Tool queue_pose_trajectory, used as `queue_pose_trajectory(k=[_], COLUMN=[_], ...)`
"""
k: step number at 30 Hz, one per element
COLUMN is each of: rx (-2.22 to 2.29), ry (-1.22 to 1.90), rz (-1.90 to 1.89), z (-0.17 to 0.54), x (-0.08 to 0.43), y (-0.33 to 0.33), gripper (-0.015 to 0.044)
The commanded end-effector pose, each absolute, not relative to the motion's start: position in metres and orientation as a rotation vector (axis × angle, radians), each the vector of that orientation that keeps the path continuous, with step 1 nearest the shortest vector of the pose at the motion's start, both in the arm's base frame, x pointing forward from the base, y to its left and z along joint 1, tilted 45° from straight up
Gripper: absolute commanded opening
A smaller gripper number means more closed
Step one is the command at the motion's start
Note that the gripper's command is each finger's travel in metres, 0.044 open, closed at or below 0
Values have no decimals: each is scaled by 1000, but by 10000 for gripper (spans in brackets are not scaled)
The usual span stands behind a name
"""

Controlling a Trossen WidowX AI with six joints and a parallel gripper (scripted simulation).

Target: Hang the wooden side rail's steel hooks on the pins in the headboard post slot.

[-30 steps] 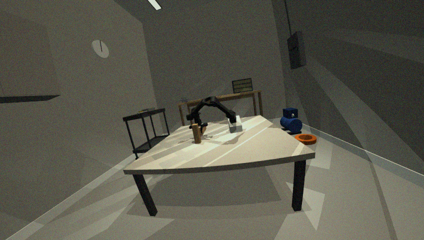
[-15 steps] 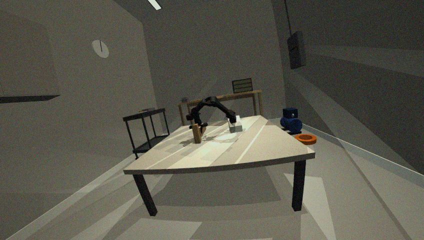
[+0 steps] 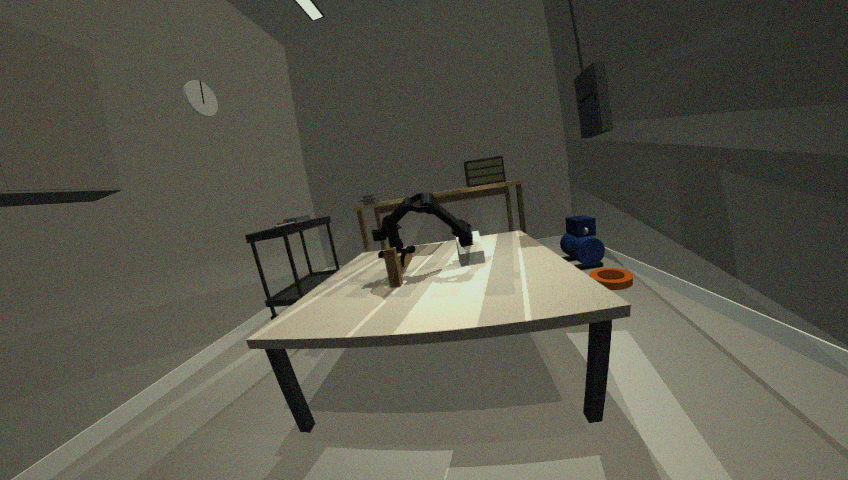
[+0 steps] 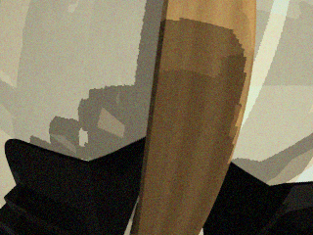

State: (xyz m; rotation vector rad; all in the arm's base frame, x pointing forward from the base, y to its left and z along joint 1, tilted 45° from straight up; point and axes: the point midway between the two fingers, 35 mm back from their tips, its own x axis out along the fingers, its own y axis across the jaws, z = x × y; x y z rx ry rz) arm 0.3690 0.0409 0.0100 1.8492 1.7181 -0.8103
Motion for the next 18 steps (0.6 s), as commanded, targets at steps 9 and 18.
queue_pose_trajectory(k=[9,18], rx=[1861,1861], ry=[1703,1703], rz=[-810,-810], z=[13,14], x=[370,371], y=[39,39], gripper=[0,0])
